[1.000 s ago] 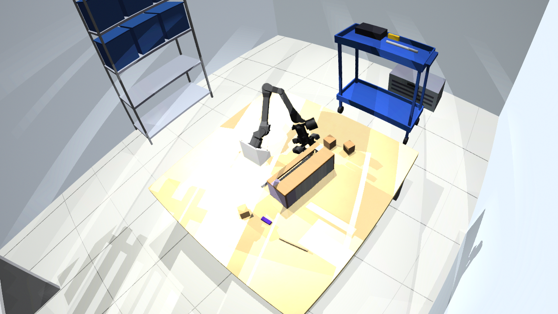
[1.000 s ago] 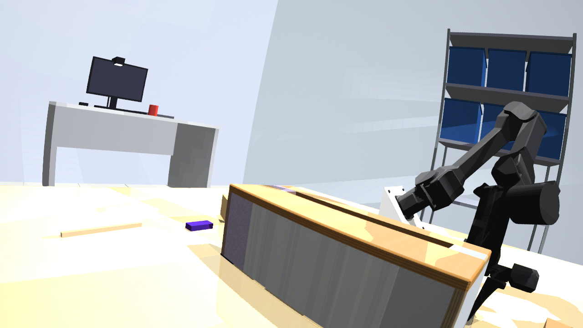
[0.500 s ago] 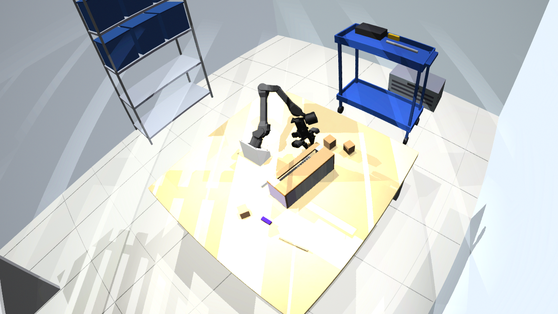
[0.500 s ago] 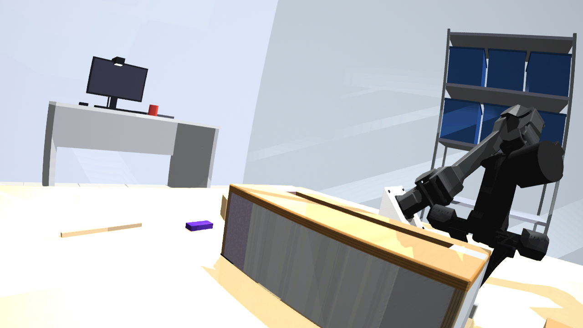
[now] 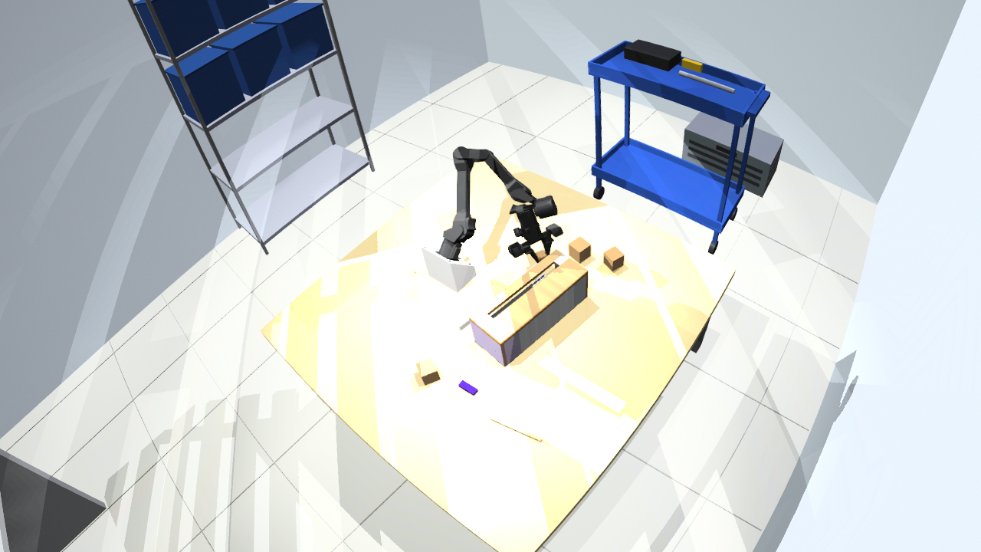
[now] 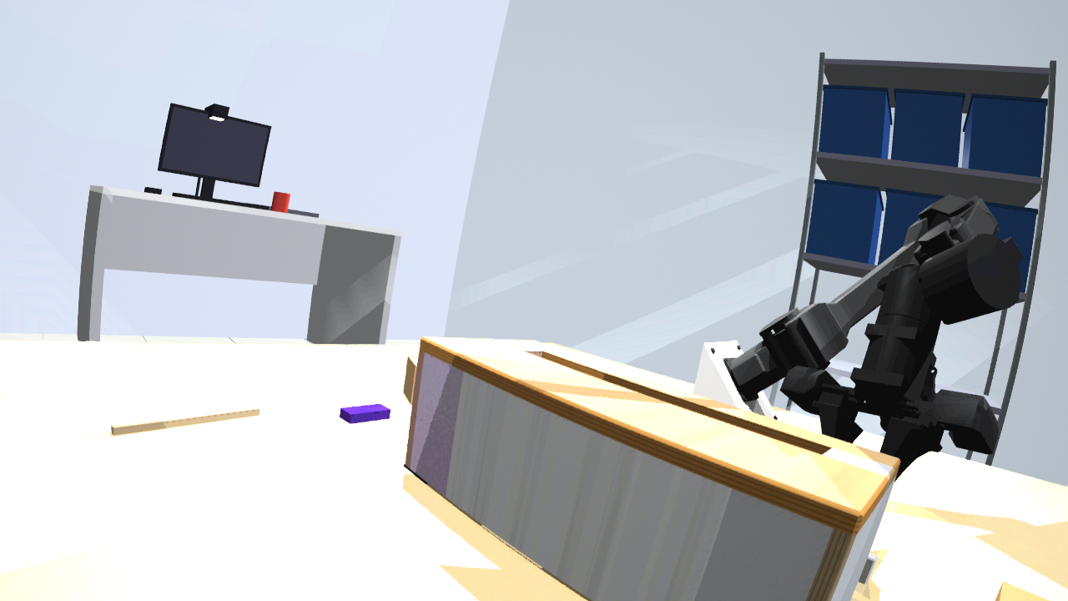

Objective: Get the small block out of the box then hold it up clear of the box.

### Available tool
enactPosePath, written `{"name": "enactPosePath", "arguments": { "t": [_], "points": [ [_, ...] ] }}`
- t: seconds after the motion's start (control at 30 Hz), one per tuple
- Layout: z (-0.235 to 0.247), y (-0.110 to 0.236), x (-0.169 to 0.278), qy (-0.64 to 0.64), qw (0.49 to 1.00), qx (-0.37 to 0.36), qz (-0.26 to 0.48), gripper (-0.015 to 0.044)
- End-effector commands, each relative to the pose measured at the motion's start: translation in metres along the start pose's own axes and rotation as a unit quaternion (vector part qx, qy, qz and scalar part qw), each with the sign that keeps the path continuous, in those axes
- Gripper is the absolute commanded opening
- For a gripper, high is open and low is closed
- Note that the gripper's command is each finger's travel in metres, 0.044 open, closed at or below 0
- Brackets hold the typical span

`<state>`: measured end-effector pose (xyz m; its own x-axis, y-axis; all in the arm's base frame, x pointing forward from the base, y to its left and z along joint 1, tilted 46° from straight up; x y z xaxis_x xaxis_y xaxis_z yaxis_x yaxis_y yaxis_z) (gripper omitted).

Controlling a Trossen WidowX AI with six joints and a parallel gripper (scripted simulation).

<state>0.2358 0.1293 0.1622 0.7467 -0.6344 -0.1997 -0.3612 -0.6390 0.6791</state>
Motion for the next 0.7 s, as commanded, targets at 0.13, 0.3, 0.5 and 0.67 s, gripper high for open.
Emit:
{"name": "enactPosePath", "arguments": {
  "t": [0.13,0.3,0.5,0.67],
  "points": [
    [0.007,0.004,0.007,-0.177,0.984,-0.011,-0.007,0.0],
    [0.011,0.007,0.01,-0.281,0.959,-0.017,-0.01,0.0],
    [0.016,0.01,0.015,-0.402,0.915,-0.025,-0.012,0.0],
    [0.02,0.013,0.018,-0.498,0.866,-0.031,-0.013,0.0]
  ]
}}
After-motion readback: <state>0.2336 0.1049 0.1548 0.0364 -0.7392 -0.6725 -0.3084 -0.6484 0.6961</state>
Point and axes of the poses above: the point midway between the two fingers, 35 mm back from their tips, its own y axis back along the fingers, its own z axis across the jaws, x = y × z, the point moved 3 cm from there along y, back along the fingers, and after that the axes turned 13 degrees about -y, right-handed, at the moved point
